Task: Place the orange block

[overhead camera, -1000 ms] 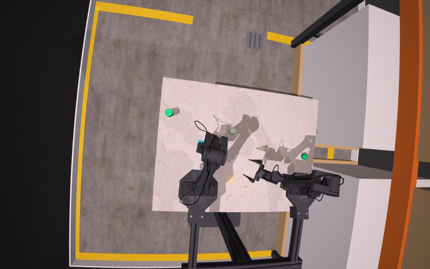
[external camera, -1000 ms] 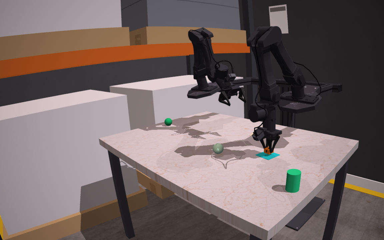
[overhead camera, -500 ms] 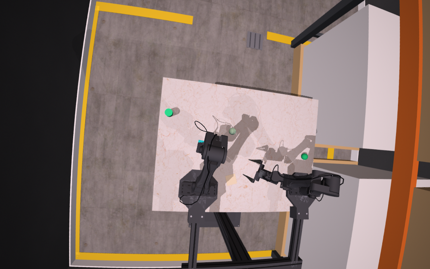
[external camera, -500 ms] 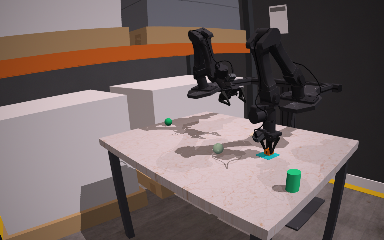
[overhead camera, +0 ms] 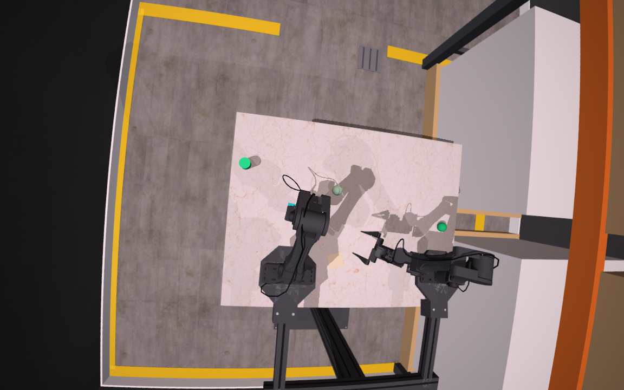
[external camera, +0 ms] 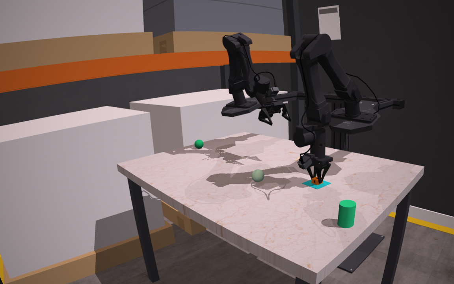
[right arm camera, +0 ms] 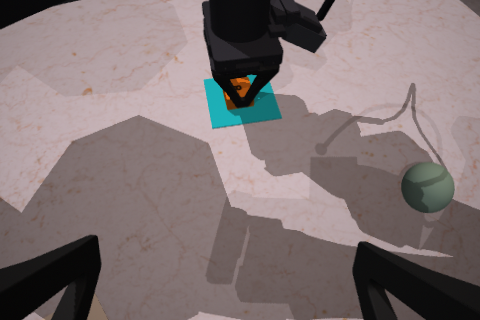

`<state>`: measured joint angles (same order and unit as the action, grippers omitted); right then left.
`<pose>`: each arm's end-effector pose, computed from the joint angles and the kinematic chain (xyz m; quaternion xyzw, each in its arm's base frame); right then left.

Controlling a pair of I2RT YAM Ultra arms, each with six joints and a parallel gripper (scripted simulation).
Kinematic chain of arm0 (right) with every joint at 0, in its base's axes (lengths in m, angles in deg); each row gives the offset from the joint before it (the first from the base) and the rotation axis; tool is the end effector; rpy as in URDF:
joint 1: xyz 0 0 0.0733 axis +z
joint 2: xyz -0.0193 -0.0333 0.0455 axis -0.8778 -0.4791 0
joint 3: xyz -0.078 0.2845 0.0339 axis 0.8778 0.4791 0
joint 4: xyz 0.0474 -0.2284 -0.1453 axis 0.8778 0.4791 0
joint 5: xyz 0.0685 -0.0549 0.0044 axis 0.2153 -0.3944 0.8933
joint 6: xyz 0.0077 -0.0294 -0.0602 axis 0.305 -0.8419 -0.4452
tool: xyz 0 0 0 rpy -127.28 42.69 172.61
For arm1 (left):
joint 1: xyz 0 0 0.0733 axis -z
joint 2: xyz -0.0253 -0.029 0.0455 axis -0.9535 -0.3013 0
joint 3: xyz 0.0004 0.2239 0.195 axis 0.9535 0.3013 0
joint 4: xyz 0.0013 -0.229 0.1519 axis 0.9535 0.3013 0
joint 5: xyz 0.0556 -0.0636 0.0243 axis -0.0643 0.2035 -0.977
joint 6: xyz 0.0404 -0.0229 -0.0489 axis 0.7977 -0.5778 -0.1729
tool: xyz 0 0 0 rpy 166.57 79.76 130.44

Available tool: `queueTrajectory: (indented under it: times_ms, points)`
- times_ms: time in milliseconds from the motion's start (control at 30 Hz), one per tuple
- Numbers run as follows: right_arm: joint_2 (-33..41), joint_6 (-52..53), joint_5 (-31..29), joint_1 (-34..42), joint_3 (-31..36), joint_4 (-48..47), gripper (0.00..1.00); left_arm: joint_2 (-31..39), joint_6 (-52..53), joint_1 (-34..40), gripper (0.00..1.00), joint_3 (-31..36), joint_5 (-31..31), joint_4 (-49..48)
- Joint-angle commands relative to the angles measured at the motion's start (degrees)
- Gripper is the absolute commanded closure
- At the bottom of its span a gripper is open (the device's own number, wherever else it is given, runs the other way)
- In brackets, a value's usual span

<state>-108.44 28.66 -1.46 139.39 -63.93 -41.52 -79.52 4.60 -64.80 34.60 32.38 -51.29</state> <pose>0.0714 0.2992 0.0590 -0.5595 0.6568 0.2292 0.4505 0.2521 -0.0295 -0.0178 0.0597 0.9894 0.0215 0.1309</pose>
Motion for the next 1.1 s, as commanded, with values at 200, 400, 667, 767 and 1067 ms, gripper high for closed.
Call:
queueTrajectory:
  times_ms: [200,400,667,767,1067]
  points:
    - [0.50,-0.13,0.25,0.18,-0.59,-0.40,0.00,1.64,0.65,-0.07,0.45,1.70,0.08,0.40]
    - [0.50,-0.13,0.25,0.18,-0.59,-0.40,0.00,4.62,-0.39,0.65,0.45,3.07,-0.76,2.51]
    - [0.50,-0.13,0.25,0.18,-0.59,-0.40,0.00,8.51,-0.58,0.84,0.10,4.08,-0.82,5.37]
    - [0.50,-0.13,0.25,0.18,-0.59,-0.40,0.00,13.06,-0.80,1.09,0.00,5.06,-0.91,8.80]
    - [0.50,-0.13,0.25,0.18,-0.59,-0.40,0.00,20.23,-1.41,1.00,0.00,3.31,0.19,15.43]
